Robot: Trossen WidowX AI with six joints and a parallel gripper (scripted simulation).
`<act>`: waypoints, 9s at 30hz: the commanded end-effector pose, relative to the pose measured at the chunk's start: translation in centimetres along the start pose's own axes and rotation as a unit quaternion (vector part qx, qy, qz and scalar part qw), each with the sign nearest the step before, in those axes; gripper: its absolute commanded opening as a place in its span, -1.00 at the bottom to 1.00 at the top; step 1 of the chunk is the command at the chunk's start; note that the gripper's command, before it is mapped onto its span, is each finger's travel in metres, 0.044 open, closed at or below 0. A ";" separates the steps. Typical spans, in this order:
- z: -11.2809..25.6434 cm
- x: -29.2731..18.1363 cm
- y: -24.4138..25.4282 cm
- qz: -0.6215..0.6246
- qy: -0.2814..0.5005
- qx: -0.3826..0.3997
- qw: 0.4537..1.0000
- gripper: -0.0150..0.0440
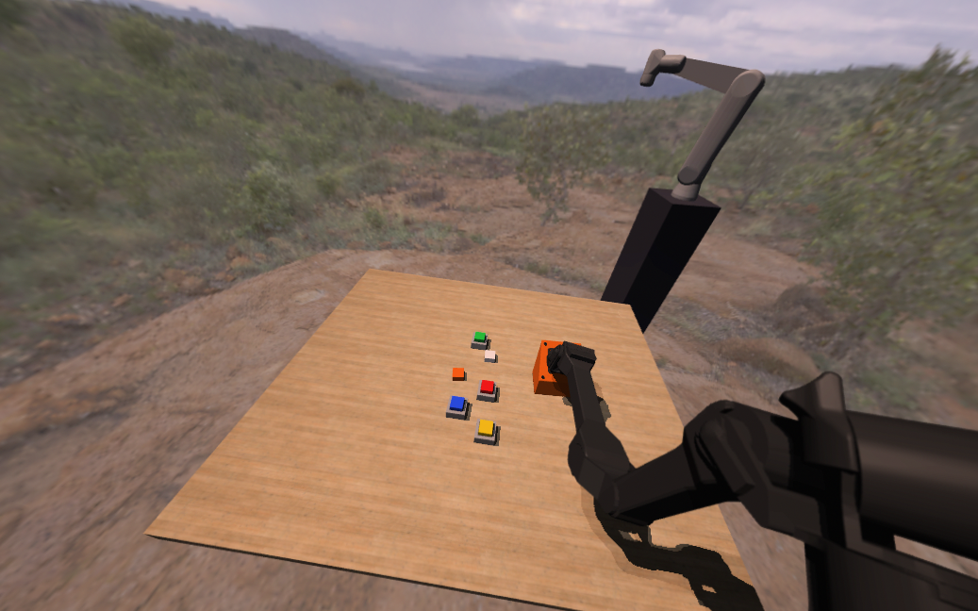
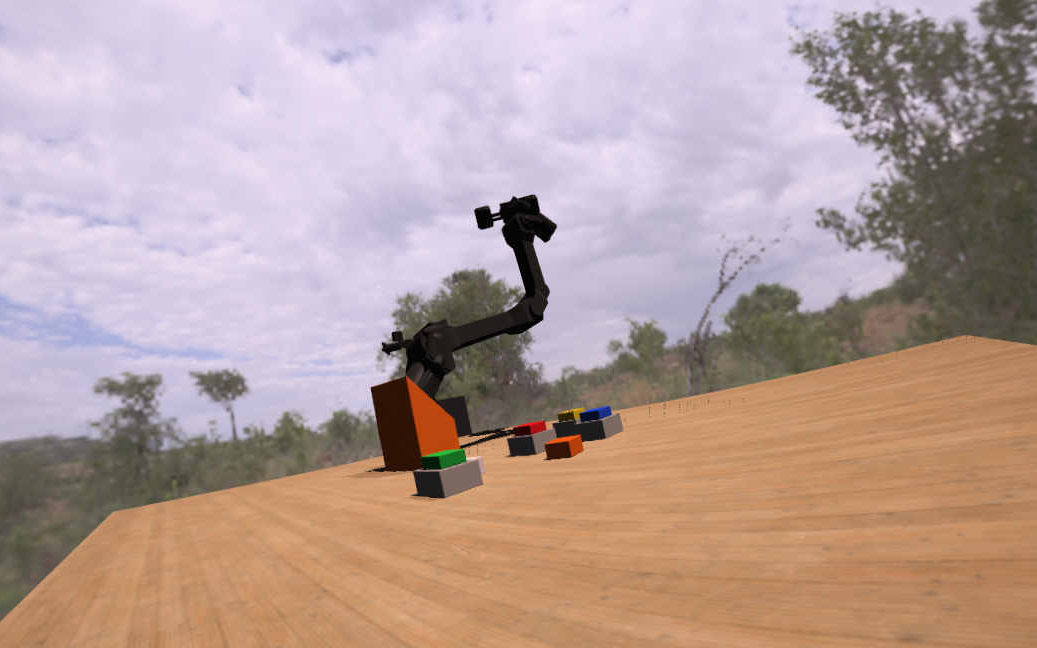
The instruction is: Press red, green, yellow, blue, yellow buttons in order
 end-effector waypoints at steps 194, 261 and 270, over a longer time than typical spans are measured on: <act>66.8 10.0 -35.2 -0.060 0.862 0.096 -0.495 -0.42; 60.4 4.6 -25.3 -0.041 0.867 0.098 -0.487 -0.42; 53.2 9.2 -14.9 -0.048 0.867 0.096 -0.488 -0.42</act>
Point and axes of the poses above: the point midway between the two fingers, 35 mm back from their tips, its own z axis back along the fingers, its own y axis across the jaws, x = y × z, the point moved 8 cm from there along z, back along the fingers, and after that the axes turned 14 degrees about -z, right-handed, at the moved point
